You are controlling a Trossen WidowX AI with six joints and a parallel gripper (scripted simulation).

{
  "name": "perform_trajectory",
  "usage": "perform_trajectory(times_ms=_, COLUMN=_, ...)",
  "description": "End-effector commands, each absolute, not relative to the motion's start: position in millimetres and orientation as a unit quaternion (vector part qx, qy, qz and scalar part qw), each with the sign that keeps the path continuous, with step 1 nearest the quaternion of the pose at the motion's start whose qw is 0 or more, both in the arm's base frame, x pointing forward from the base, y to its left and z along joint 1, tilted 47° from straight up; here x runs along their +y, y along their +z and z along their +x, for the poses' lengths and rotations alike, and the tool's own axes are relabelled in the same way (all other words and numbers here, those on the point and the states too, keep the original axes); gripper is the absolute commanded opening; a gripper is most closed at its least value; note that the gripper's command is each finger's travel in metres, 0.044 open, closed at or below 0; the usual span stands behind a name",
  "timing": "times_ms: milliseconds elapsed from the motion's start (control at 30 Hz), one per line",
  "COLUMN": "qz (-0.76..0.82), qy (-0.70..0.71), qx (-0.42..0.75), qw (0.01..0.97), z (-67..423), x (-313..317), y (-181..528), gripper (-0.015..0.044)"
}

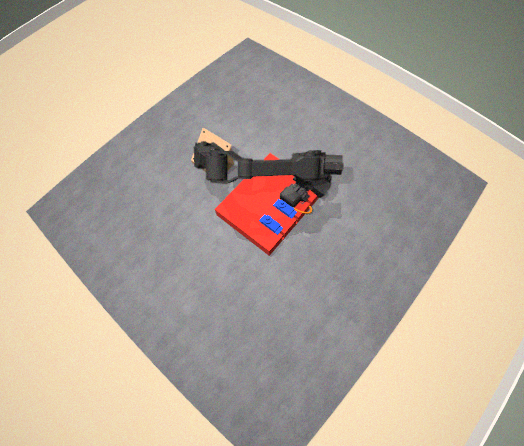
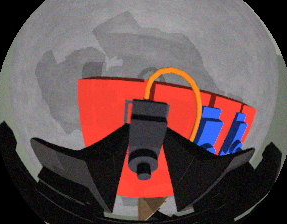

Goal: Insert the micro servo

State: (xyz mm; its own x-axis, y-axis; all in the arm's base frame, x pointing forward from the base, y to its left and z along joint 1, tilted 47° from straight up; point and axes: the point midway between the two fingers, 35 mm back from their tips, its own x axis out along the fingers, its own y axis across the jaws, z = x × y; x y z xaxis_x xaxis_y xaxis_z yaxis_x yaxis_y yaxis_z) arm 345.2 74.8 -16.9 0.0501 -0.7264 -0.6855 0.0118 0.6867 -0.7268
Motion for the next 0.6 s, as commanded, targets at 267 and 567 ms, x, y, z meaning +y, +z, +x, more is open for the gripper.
perform_trajectory(times_ms=267, qz=-0.286, qy=-0.275, qx=0.630, qw=0.668, z=345.8, x=66.6, y=-24.2, gripper=0.0000)
perform_trajectory(times_ms=567, qz=-0.286, qy=-0.275, qx=0.630, qw=0.668, z=345.2, x=68.0, y=-23.5, gripper=0.0187)
